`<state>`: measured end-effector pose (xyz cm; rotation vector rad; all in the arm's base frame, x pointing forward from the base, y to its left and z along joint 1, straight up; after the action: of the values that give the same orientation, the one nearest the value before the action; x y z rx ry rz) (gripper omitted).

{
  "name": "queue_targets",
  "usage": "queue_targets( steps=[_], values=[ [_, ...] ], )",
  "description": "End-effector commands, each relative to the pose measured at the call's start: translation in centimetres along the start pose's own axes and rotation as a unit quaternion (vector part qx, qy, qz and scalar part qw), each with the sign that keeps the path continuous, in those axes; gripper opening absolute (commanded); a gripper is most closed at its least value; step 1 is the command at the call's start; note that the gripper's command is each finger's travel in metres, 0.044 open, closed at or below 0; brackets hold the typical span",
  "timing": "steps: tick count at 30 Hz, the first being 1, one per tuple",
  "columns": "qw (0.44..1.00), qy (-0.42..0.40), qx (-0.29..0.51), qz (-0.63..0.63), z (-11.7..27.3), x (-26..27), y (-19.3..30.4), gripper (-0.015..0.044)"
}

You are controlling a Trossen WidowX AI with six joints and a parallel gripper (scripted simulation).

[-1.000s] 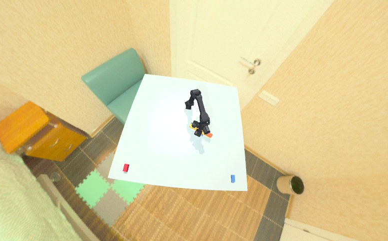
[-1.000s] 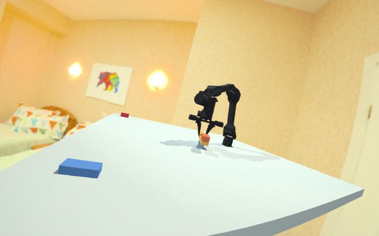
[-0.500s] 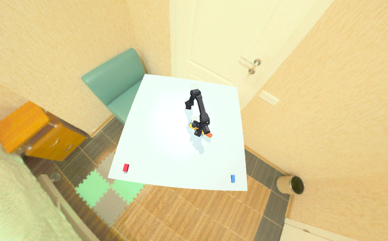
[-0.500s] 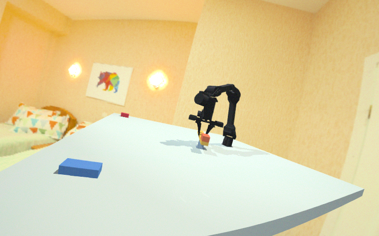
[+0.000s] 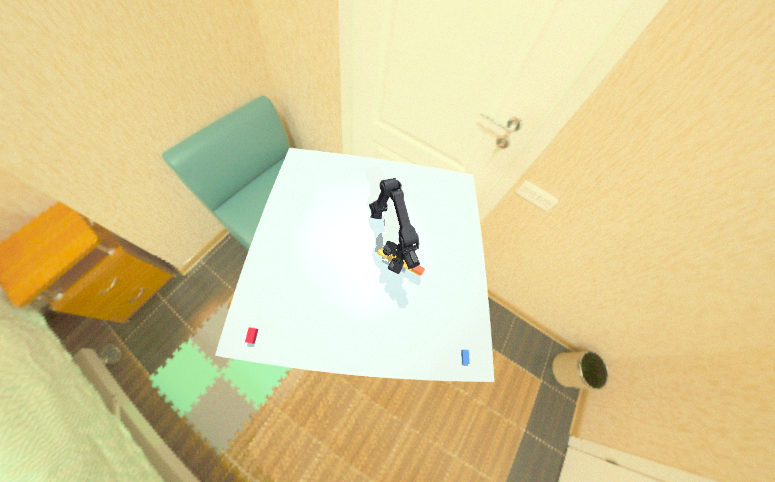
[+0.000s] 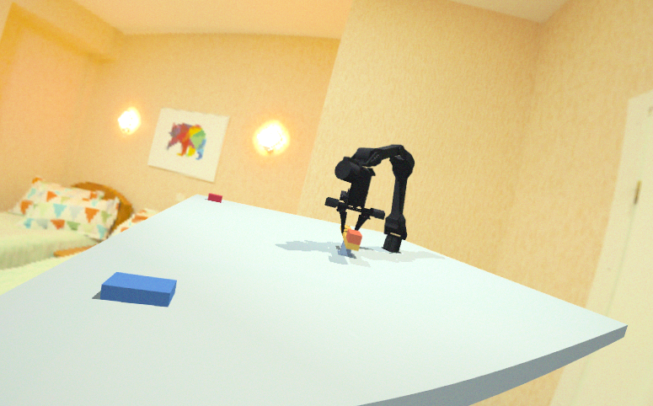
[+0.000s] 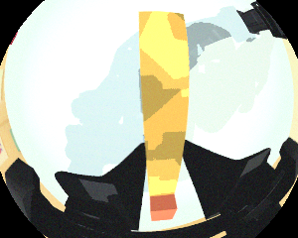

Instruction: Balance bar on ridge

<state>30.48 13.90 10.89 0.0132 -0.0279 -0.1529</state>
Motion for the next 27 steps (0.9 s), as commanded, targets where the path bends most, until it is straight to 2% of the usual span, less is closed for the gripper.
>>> queue_targets(
  steps=[1,27],
  values=[
    [1.0,0.0,0.001,0.001,-0.11,0.0,0.03,0.0],
    [1.0,0.0,0.001,0.001,-0.33,-0.02,-0.01,0.0]
  ],
)
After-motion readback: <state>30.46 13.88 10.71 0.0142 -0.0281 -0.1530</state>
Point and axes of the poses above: the point midway between the two fingers, 35 mm back from their tips, its own z axis back along the fingers, its own x axis across the jaws, y = z × x, the point moved 1 cm from there along z, back along the fingers, and after that the axes turned 12 degrees about z, right-handed, at the moved point
